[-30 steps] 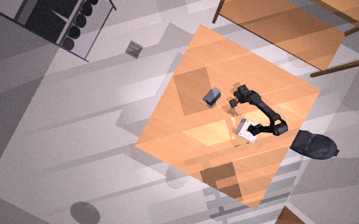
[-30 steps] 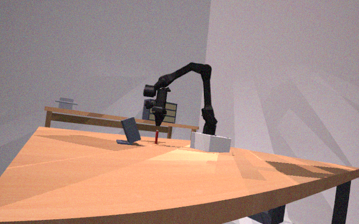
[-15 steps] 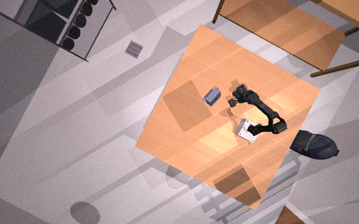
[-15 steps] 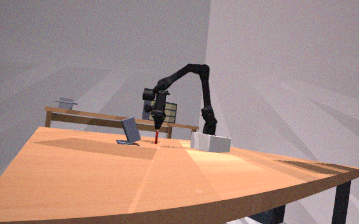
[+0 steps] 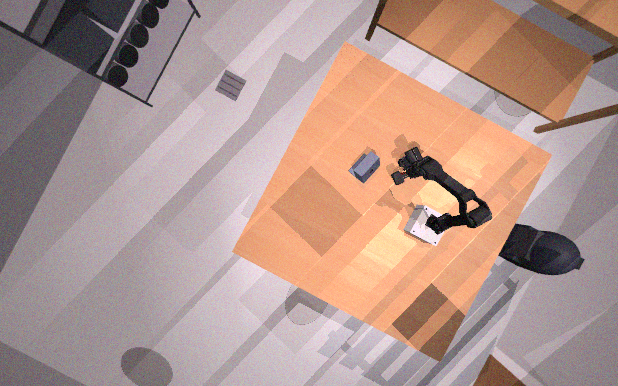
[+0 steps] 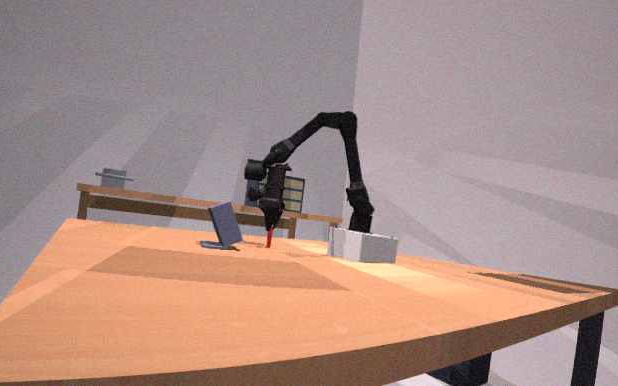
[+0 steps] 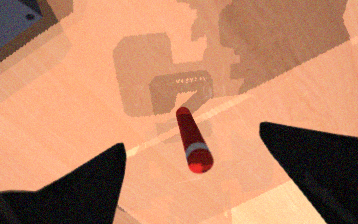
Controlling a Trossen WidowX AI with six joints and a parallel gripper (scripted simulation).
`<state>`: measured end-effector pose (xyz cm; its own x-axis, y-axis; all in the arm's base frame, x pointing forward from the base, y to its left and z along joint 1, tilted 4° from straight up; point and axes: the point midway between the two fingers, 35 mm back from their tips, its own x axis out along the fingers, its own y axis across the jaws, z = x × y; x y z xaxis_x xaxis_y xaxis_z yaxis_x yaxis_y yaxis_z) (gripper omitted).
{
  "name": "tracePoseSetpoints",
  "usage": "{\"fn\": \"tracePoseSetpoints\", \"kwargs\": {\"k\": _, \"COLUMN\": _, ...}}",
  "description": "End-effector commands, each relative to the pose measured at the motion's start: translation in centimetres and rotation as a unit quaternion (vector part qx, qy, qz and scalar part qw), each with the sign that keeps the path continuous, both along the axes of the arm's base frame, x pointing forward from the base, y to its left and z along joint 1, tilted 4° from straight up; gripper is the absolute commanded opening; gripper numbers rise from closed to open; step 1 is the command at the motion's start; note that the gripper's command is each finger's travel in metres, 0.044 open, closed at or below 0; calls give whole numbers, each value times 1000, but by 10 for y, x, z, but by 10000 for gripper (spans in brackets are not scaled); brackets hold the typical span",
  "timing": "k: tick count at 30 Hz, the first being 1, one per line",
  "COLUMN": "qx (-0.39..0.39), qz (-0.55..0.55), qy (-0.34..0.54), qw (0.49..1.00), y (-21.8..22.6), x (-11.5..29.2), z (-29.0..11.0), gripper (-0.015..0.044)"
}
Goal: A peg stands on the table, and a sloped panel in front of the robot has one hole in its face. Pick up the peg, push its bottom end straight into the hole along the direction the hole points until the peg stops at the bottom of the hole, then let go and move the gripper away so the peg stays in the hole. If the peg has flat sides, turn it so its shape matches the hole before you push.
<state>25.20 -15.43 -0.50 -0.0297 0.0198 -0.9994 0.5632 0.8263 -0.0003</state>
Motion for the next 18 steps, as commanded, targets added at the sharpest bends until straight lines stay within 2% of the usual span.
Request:
{"fn": "tracePoseSetpoints", "kwargs": {"k": 1, "qx": 2, "qz": 1, "qy": 0, "qw": 1000, "y": 1, "x": -1, "z": -7, "gripper": 440}}
{"fn": "tracePoseSetpoints", "kwargs": {"k": 10, "qx": 2, "qz": 1, "qy": 0, "qw": 1000, "y": 2, "x": -2, "z": -19, "gripper": 440}}
{"fn": "tracePoseSetpoints", "kwargs": {"k": 18, "qx": 0, "qz": 0, "qy": 1, "qw": 1000, "y": 1, "x": -2, "z": -15, "gripper": 230}}
